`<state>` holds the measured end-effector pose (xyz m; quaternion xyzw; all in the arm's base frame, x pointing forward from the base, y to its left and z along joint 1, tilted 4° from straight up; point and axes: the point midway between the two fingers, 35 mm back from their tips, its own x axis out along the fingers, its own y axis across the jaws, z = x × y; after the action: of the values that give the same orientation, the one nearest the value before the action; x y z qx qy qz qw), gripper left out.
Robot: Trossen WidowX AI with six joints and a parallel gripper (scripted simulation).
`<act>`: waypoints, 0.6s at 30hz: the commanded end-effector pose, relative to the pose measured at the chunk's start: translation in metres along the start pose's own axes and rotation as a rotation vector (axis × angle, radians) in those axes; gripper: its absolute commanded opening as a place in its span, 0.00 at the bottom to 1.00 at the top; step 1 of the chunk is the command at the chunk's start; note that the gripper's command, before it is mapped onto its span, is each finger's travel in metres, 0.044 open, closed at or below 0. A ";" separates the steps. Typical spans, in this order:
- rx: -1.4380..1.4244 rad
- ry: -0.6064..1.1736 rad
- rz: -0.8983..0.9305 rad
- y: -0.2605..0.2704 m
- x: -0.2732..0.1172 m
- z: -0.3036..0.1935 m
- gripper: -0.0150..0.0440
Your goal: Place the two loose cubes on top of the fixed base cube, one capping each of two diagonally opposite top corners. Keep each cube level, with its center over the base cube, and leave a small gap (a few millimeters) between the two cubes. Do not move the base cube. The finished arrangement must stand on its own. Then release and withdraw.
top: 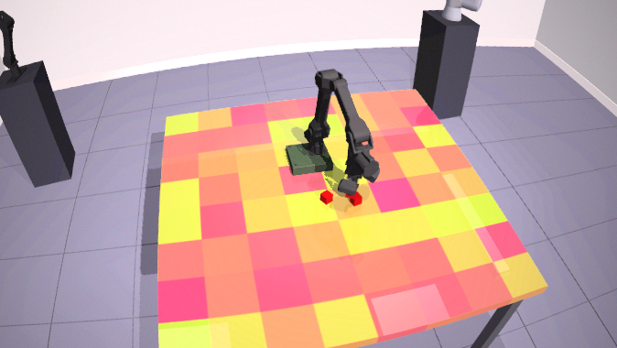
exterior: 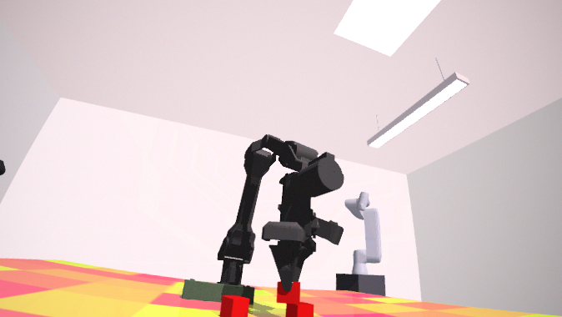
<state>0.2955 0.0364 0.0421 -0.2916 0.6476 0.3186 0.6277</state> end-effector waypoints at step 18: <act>0.000 0.000 0.000 0.000 -0.029 0.000 0.60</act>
<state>0.2949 0.0356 0.0641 -0.2899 0.6506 0.3188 0.6253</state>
